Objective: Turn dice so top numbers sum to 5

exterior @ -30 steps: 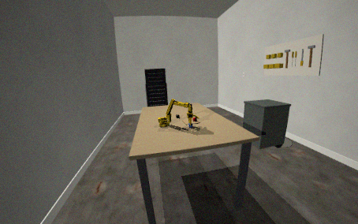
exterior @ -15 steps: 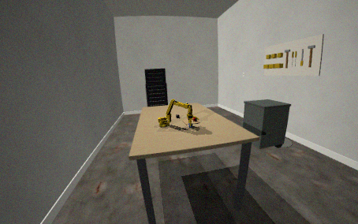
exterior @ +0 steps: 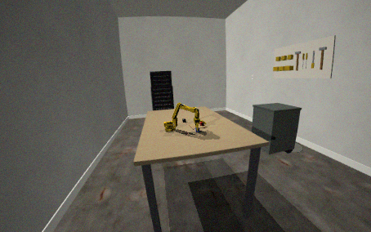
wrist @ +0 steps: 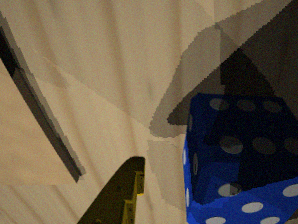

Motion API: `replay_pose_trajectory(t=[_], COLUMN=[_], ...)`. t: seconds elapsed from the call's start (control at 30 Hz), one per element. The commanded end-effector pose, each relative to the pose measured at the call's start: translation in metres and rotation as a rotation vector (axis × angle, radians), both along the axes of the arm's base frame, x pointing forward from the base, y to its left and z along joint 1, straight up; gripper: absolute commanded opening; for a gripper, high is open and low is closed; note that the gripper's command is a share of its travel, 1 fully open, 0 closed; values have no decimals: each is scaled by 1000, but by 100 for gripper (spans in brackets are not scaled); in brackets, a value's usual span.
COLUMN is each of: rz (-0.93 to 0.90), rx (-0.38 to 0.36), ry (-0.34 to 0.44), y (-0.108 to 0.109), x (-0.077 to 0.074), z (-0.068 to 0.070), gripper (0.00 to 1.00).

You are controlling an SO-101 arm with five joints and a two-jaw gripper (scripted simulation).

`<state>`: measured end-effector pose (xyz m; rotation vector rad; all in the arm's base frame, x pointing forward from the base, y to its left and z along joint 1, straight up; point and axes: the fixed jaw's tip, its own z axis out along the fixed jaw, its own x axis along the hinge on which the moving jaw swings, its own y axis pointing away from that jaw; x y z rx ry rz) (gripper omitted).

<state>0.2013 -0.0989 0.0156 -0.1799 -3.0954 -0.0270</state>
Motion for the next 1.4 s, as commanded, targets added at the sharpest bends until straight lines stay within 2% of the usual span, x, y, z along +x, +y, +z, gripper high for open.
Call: replay_pose_trajectory(t=[0.0,0.63,1.37], rz=[-2,-3,-3], rx=[-14,-14,-13], ry=[-29,-29,-29], y=[-4,-11,-14], x=[3,2,1], z=[5,5,5], gripper=[32,20,15])
